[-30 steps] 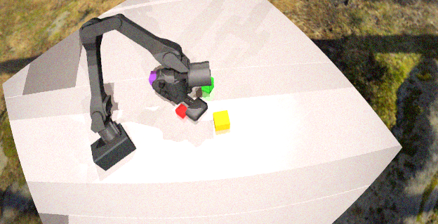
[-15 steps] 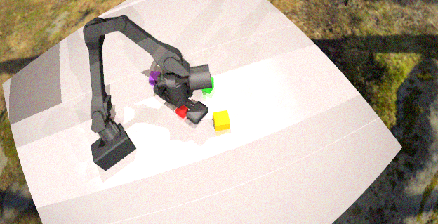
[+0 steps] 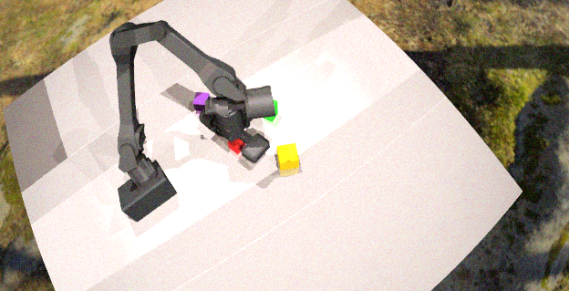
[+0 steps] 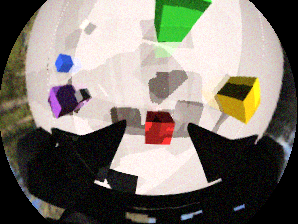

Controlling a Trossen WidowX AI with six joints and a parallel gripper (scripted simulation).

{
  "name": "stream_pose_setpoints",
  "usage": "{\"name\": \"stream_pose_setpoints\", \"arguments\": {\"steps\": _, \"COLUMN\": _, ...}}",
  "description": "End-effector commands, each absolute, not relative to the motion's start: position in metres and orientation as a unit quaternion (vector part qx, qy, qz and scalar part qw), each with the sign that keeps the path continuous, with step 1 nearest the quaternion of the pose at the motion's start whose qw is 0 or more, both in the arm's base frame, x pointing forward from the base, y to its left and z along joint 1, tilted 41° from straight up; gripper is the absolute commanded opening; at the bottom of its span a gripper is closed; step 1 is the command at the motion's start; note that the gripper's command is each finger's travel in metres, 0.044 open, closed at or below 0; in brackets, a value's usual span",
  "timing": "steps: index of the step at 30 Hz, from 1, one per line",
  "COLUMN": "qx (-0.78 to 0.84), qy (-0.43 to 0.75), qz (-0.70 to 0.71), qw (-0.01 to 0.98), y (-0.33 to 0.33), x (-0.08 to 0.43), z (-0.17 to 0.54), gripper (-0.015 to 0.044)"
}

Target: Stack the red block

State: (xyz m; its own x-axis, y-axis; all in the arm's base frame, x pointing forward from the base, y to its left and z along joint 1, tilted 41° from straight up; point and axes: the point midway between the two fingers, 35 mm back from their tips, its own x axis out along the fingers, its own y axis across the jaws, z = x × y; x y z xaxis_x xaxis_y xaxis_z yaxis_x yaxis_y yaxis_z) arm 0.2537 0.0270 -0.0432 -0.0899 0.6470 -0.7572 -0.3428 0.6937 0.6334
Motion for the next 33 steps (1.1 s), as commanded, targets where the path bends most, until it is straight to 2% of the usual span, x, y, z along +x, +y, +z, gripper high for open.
{"name": "stream_pose_setpoints", "arguments": {"steps": 1, "qx": 0.122, "qy": 0.637, "qz": 0.373, "qw": 0.664, "y": 0.028, "x": 0.254, "z": -0.043, "gripper": 0.044}}
{"name": "stream_pose_setpoints", "arguments": {"steps": 3, "qx": 0.121, "qy": 0.637, "qz": 0.373, "qw": 0.664, "y": 0.027, "x": 0.254, "z": -0.043, "gripper": 0.044}}
{"name": "stream_pose_setpoints", "arguments": {"steps": 15, "qx": 0.121, "qy": 0.637, "qz": 0.373, "qw": 0.664, "y": 0.027, "x": 0.254, "z": -0.043, "gripper": 0.0125}}
{"name": "stream_pose_setpoints", "arguments": {"steps": 22, "qx": 0.121, "qy": 0.637, "qz": 0.373, "qw": 0.664, "y": 0.027, "x": 0.254, "z": -0.043, "gripper": 0.0078}}
{"name": "stream_pose_setpoints", "arguments": {"steps": 25, "qx": 0.121, "qy": 0.637, "qz": 0.373, "qw": 0.664, "y": 0.024, "x": 0.255, "z": -0.039, "gripper": 0.0}}
{"name": "stream_pose_setpoints", "arguments": {"steps": 33, "qx": 0.121, "qy": 0.637, "qz": 0.372, "qw": 0.664, "y": -0.003, "x": 0.258, "z": -0.009, "gripper": 0.0}}
